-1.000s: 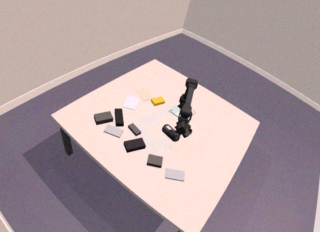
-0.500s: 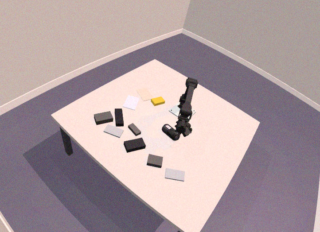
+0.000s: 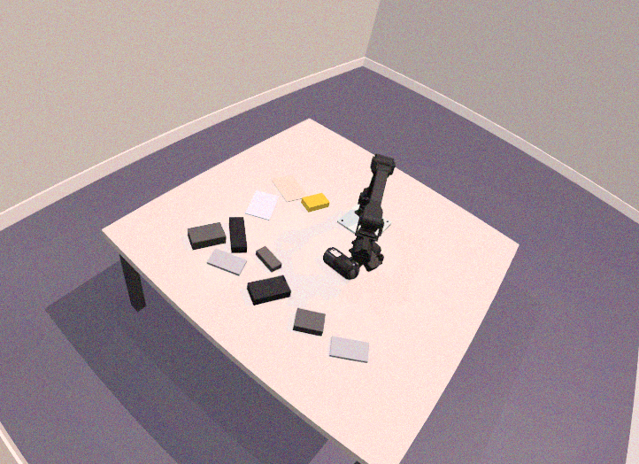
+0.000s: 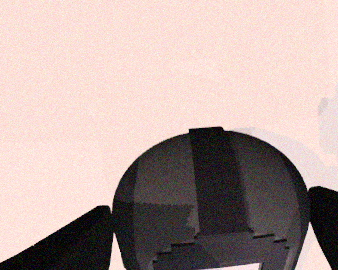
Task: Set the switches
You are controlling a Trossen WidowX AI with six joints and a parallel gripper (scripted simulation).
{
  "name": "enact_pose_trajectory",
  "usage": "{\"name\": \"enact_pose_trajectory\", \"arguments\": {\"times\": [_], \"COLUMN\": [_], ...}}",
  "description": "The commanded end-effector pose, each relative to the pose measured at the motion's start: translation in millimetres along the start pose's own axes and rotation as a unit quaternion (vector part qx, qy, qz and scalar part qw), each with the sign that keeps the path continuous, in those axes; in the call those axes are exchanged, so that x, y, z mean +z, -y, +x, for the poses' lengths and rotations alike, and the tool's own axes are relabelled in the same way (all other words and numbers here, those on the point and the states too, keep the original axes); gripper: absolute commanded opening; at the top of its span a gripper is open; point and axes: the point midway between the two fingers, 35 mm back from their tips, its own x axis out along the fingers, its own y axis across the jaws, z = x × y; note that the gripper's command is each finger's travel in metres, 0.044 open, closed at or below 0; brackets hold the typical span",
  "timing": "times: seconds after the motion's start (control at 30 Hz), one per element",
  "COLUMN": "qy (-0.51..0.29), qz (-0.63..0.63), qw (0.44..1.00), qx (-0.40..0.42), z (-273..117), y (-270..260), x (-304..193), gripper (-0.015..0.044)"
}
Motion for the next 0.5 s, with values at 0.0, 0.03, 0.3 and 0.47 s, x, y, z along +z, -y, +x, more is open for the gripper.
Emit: {"name": "enact_pose_trajectory", "arguments": {"times": [0.0, 0.03, 0.3, 0.47], "qy": [0.001, 0.001, 0.001, 0.001], "qz": [-0.002, -0.002, -0.002, -0.002], "qw": [1.000, 1.000, 1.000, 1.000], "qx": [-0.006, -0.006, -0.006, -0.006], "z": [-8.1, -8.8, -14.5, -18.0], "y": [-0.3, -0.3, -0.4, -0.4], "x": [-3.7, -4.1, -7.2, -9.3], "gripper": [0.0336, 0.0336, 0.0336, 0.0336]}}
